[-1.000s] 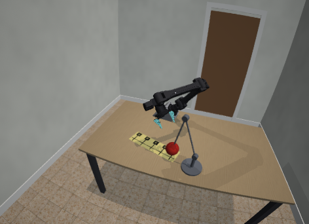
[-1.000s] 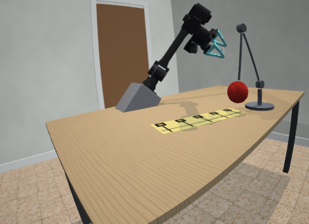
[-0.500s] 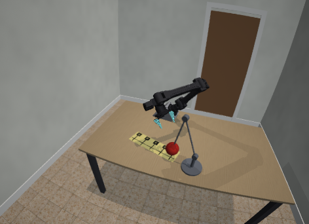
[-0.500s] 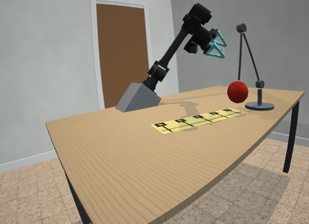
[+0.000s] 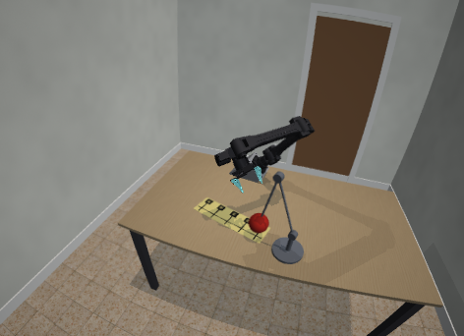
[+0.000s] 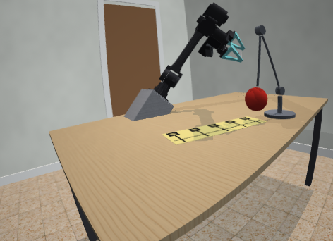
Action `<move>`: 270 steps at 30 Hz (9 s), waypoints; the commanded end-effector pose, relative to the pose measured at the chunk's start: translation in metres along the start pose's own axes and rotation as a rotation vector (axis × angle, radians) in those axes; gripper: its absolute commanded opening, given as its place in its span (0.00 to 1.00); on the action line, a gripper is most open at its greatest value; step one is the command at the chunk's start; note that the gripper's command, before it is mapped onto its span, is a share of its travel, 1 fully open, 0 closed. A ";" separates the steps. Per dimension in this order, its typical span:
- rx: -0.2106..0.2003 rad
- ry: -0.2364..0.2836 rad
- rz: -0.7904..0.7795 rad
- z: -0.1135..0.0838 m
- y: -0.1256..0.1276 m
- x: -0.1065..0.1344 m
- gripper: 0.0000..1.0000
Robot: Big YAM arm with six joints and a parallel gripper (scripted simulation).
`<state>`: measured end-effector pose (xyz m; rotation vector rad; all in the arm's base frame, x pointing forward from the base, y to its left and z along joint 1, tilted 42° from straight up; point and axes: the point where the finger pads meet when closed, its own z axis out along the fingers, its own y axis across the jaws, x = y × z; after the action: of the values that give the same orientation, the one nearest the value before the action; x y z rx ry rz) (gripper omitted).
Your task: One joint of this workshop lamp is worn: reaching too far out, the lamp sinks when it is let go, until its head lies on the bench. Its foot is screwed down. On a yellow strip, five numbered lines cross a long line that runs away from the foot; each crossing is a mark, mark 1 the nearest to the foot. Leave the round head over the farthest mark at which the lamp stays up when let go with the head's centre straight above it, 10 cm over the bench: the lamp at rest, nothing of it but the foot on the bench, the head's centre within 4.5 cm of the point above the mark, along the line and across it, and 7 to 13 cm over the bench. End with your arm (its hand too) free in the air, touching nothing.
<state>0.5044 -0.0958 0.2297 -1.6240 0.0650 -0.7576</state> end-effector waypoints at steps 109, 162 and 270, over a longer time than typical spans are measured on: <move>-0.014 0.000 0.053 -0.002 -0.001 0.001 1.00; -0.010 0.001 0.040 -0.002 -0.001 0.000 1.00; -0.010 0.001 0.040 -0.002 -0.001 0.000 1.00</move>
<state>0.5025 -0.0946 0.2270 -1.6226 0.0725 -0.7504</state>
